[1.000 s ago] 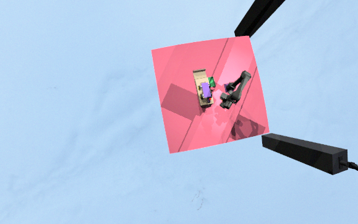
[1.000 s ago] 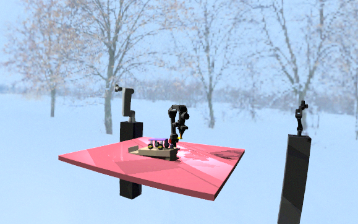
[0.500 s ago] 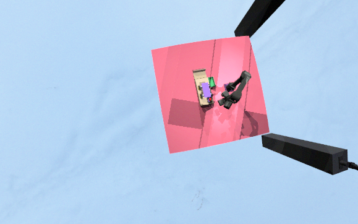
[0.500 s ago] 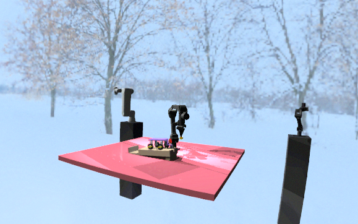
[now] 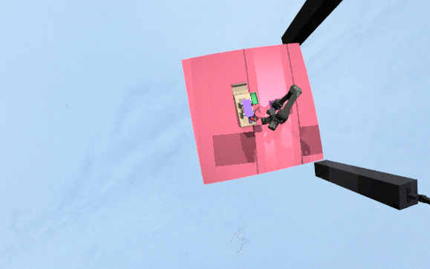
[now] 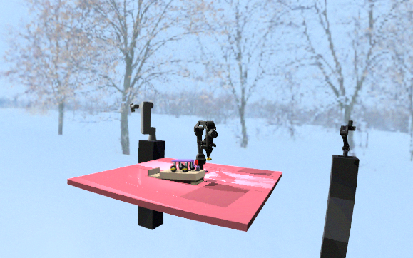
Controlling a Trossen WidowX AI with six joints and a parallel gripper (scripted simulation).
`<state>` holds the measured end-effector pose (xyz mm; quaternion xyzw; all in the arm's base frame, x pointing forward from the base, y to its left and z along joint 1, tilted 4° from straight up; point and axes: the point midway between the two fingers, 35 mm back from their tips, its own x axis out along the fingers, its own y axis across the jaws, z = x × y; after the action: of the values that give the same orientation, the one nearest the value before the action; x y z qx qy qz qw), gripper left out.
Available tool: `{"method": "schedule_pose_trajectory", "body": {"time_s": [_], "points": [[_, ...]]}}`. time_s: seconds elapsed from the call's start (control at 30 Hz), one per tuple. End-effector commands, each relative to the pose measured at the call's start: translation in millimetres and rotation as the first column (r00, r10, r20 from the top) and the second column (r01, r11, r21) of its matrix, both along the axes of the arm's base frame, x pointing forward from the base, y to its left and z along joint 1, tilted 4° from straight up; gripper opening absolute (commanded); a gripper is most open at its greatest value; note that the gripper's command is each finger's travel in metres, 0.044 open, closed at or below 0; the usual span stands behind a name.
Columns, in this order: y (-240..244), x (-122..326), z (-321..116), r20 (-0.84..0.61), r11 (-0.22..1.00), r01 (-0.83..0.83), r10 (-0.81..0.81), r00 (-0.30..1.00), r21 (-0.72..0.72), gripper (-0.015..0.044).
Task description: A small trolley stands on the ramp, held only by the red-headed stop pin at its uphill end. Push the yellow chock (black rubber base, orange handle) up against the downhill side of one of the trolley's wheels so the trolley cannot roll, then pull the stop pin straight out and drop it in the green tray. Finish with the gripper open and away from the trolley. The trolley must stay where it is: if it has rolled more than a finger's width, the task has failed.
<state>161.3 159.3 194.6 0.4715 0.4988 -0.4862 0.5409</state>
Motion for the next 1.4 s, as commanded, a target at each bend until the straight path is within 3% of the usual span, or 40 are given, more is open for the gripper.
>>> {"method": "schedule_pose_trajectory", "body": {"time_s": [0.0,1.37], "points": [[-13,3,0,0.006,0.999,0.036,-0.036,0.999,-0.003,0.0000],[-147,42,-1,0.011,0.998,0.058,-0.058,0.998,-0.012,0.0000]]}}
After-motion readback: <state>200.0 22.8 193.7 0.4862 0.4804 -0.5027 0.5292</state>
